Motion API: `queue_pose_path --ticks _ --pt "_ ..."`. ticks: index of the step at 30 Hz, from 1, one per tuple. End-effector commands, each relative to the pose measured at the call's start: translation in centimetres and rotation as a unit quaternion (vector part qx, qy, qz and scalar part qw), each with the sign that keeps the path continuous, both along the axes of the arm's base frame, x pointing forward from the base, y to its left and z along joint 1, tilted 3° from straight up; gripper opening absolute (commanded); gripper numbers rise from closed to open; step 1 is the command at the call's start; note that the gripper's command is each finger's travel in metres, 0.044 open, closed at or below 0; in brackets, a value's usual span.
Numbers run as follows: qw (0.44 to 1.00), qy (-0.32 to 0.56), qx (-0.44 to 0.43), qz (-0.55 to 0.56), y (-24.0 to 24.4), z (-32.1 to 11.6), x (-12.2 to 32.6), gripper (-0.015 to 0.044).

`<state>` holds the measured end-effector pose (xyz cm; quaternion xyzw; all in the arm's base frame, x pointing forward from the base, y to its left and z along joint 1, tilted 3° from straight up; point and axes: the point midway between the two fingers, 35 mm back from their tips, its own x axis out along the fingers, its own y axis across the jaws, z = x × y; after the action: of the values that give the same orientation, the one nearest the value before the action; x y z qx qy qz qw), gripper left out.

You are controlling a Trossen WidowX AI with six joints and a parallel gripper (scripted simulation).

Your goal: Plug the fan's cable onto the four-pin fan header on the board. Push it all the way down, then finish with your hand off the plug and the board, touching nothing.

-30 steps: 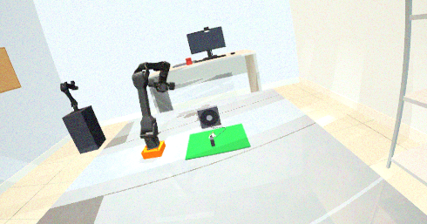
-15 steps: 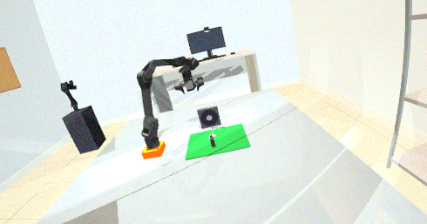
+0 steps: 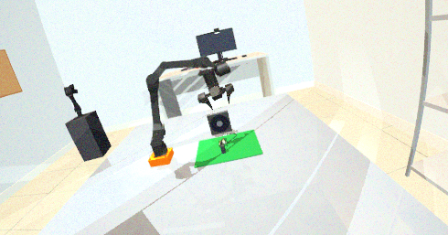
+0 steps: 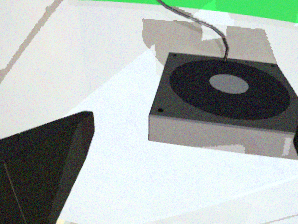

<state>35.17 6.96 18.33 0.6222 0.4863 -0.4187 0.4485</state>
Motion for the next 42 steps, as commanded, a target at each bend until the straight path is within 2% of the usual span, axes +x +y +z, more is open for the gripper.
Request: queue_pose_path --ticks 1,7,9,16,25,42 --pt "0.999 0.015 -0.049 -0.002 -7.3 -0.5 -0.9 0.044" --pt "0.994 0.056 -0.097 0.0 -16.4 -0.9 -4.3 0.044" --pt "0.993 0.063 -0.101 0.001 -17.6 -0.9 -5.0 0.044" --pt "0.993 0.063 -0.102 0.002 -17.7 -1.6 -4.9 0.044" --pt "0.993 0.063 -0.101 0.002 -17.3 -10.7 -4.5 0.044" --pt "0.993 0.063 -0.101 0.002 -17.3 -12.4 -4.3 0.044"
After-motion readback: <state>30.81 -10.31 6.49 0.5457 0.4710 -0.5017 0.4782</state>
